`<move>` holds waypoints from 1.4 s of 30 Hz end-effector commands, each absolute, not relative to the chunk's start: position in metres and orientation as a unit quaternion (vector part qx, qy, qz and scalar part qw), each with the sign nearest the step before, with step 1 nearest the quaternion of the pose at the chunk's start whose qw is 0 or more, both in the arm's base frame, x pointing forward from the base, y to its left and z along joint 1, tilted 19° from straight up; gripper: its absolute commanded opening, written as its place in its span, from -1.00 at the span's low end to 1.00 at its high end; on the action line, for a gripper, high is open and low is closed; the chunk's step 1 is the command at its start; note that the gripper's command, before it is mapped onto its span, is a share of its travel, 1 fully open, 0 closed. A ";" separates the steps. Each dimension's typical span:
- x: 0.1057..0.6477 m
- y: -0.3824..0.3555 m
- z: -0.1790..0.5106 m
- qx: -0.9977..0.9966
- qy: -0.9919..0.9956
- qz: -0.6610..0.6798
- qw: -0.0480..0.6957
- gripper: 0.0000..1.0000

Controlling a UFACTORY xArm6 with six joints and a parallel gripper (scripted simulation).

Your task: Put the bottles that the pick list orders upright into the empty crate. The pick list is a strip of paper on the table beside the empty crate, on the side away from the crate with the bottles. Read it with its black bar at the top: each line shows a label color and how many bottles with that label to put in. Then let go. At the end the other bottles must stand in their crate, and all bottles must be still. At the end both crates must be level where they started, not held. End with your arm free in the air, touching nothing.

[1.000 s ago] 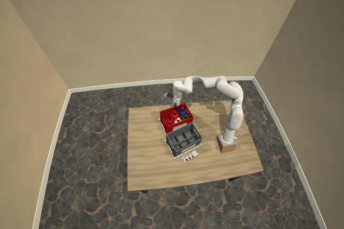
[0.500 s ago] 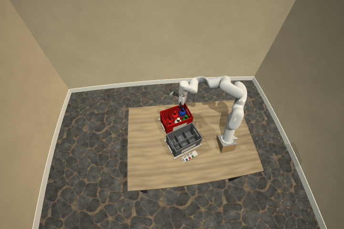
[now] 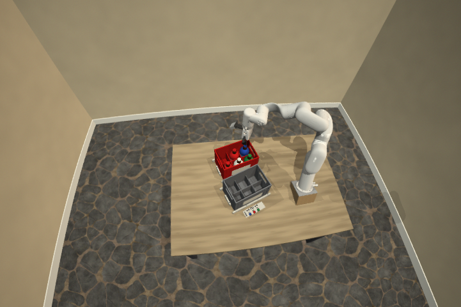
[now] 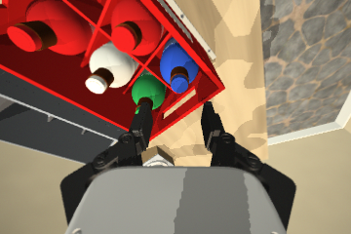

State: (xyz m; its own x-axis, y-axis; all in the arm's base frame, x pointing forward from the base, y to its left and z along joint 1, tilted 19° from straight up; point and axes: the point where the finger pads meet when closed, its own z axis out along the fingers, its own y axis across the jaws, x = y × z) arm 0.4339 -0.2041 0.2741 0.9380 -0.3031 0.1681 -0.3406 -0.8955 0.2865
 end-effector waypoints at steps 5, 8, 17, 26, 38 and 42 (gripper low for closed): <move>0.435 -0.206 0.271 0.971 -0.166 0.062 0.158 0.29; 0.435 -0.207 0.267 0.971 -0.166 0.062 0.158 0.29; 0.436 -0.210 0.258 0.971 -0.166 0.062 0.158 0.29; 0.437 -0.214 0.247 0.971 -0.166 0.062 0.158 0.29; 0.437 -0.219 0.234 0.971 -0.166 0.062 0.158 0.29; 0.438 -0.221 0.229 0.971 -0.166 0.062 0.158 0.29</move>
State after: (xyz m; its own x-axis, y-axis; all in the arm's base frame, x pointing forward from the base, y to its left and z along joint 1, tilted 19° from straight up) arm 0.4364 -0.2187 0.2323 0.9380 -0.3033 0.1678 -0.3408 -0.8954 0.2864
